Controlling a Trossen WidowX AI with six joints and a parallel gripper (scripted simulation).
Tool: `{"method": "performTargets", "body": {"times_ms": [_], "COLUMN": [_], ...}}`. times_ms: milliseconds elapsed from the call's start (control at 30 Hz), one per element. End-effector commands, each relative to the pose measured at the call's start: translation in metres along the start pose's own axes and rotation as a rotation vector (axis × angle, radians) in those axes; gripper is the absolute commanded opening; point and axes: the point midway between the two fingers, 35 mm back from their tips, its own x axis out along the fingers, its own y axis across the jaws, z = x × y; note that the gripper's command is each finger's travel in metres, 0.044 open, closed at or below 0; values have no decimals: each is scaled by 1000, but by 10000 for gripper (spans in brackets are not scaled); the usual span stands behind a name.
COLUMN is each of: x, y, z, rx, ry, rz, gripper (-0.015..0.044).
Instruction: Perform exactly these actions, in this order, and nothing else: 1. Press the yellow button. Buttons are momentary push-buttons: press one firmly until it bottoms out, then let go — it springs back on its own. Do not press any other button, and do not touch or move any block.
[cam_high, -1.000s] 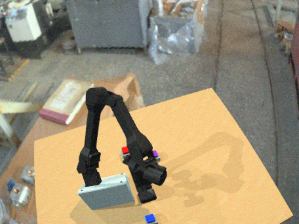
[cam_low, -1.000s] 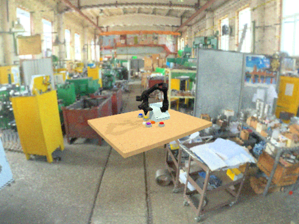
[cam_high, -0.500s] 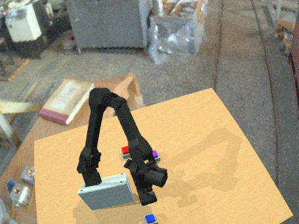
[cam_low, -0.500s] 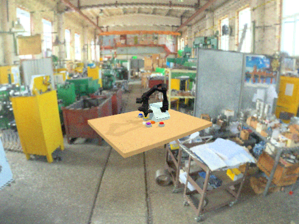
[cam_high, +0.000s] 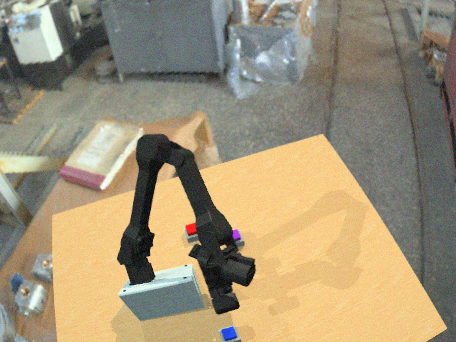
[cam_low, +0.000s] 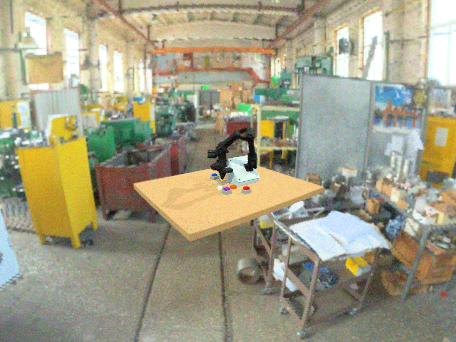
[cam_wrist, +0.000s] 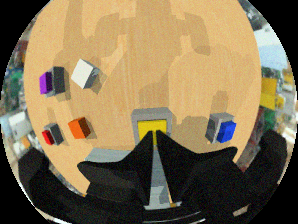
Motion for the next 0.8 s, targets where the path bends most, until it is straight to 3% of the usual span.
{"method": "performTargets", "body": {"times_ms": [0,167,300,433,600,767], "x": [1,-31,-34,-49,-71,-87], "y": [1,0,1,32,114,203], "z": [-1,-1,-1,28,64,67], "rx": [6,6,7,13,15,11], "ry": [2,2,2,2,-5,-6], "rz": [5,3,4,-21,-37,-17], "gripper": [20,20,20,125,256,387]}}
